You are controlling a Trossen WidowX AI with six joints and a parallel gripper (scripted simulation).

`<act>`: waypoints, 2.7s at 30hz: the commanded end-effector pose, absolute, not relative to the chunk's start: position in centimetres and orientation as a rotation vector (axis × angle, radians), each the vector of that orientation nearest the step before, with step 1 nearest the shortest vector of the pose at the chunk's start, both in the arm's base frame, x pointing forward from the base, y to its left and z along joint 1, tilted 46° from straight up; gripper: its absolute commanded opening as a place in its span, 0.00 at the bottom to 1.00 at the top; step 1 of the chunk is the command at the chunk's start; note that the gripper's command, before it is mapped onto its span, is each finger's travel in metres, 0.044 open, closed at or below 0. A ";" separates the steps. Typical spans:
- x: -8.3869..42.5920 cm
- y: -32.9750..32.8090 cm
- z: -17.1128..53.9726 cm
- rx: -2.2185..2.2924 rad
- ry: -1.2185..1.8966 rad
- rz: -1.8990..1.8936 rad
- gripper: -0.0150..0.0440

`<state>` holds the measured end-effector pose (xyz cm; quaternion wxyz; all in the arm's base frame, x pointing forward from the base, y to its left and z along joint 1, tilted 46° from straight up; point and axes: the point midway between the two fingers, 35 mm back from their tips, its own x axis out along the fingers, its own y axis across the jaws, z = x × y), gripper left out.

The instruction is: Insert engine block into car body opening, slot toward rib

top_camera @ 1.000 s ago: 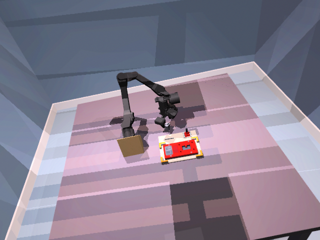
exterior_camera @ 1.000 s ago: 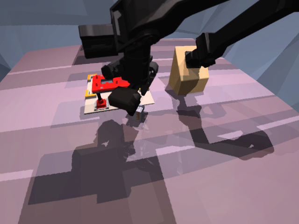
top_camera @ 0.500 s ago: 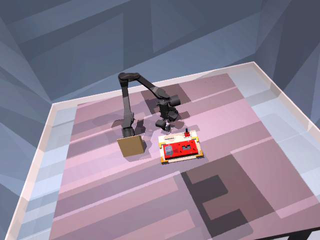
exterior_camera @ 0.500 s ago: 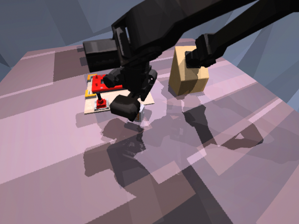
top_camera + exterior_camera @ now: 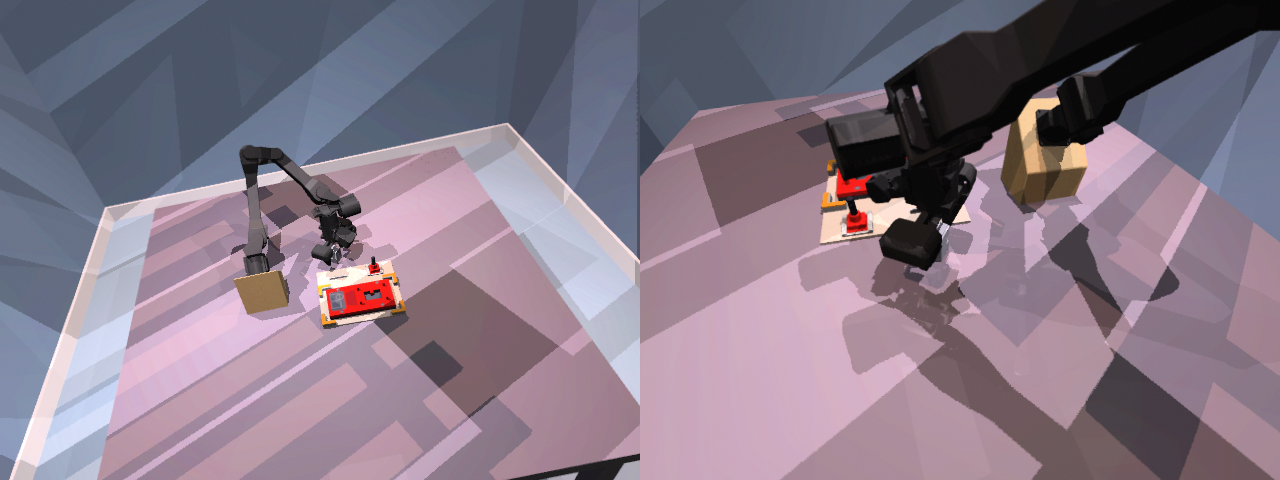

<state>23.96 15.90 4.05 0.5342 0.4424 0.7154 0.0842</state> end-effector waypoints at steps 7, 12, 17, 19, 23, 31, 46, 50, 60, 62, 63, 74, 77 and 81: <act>23.9 16.0 3.8 1.055 1.707 0.192 0.64; 23.9 16.0 3.8 1.055 1.707 0.192 0.49; 23.9 16.0 3.8 1.055 1.707 0.192 0.43; 23.9 15.9 3.8 1.055 1.707 0.192 0.34; 24.1 15.1 4.3 1.051 1.705 0.187 0.25; 24.6 13.3 5.7 1.042 1.701 0.179 0.25; 24.6 9.8 8.6 1.035 1.700 0.176 0.25; 24.5 8.9 9.4 1.037 1.702 0.176 0.25; 23.9 6.8 11.7 1.045 1.706 0.181 0.25; 23.7 6.4 12.2 1.048 1.707 0.183 0.25; 23.6 6.2 12.5 1.049 1.707 0.184 0.25; 23.5 7.8 10.9 1.052 1.707 0.187 0.25; 23.4 7.6 11.1 1.051 1.686 0.174 0.25; 23.3 7.6 11.2 1.046 1.660 0.156 0.25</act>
